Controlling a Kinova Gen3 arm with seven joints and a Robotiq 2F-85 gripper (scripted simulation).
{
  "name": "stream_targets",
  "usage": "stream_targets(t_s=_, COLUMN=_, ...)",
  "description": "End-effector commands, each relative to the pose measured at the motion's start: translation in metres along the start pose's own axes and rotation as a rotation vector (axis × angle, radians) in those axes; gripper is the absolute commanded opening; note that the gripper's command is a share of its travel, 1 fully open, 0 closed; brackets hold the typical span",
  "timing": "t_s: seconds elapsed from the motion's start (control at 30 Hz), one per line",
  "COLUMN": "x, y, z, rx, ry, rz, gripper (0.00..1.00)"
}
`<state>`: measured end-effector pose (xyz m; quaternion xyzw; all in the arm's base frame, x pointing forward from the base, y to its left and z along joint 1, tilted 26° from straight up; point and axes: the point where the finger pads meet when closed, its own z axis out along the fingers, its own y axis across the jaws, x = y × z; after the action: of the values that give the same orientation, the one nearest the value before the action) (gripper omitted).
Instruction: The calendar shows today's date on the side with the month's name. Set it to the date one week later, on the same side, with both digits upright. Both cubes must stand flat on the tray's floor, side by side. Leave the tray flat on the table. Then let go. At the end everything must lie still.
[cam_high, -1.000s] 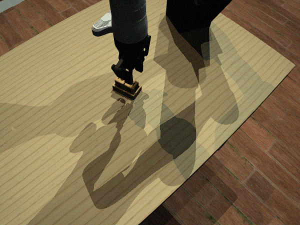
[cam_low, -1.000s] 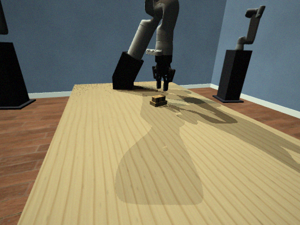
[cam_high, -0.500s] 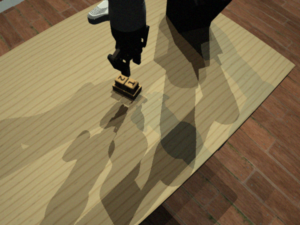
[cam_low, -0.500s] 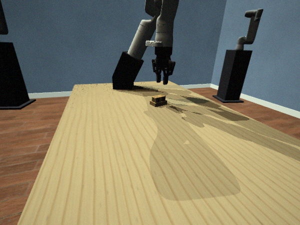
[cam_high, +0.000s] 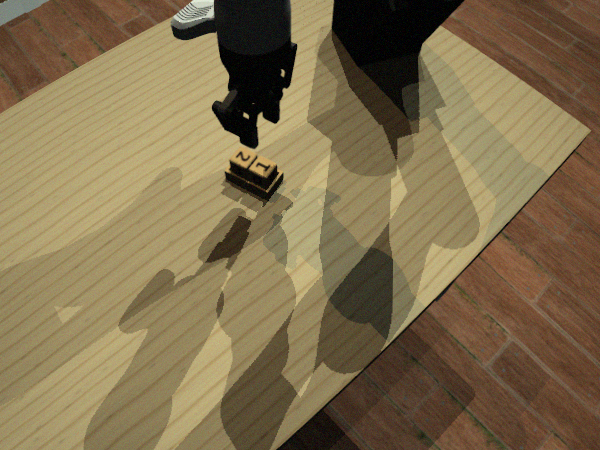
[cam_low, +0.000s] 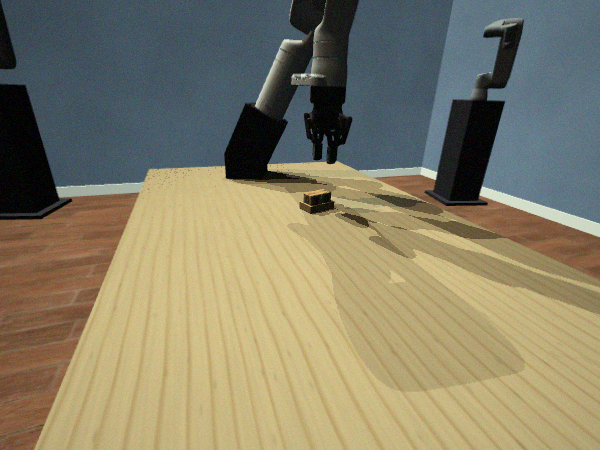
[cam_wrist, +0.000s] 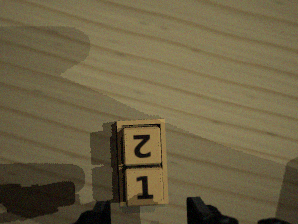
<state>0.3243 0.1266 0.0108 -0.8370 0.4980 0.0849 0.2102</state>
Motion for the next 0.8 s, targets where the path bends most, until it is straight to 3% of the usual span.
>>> stream_targets(t_s=0.0, x=-0.0009, y=-0.0020, z=-0.0016, rx=0.001, ry=0.004, rz=-0.009, gripper=0.46)
stream_targets(t_s=0.13, x=-0.0009, y=-0.0020, z=-0.0018, rx=0.001, ry=0.004, rz=-0.009, gripper=0.46)
stream_targets(t_s=0.17, x=-0.0009, y=-0.0020, z=-0.0018, rx=0.001, ry=0.004, rz=-0.009, gripper=1.00)
stream_targets(t_s=0.77, x=-0.0009, y=-0.0020, z=-0.0018, rx=0.001, ry=0.004, rz=-0.009, gripper=1.00)
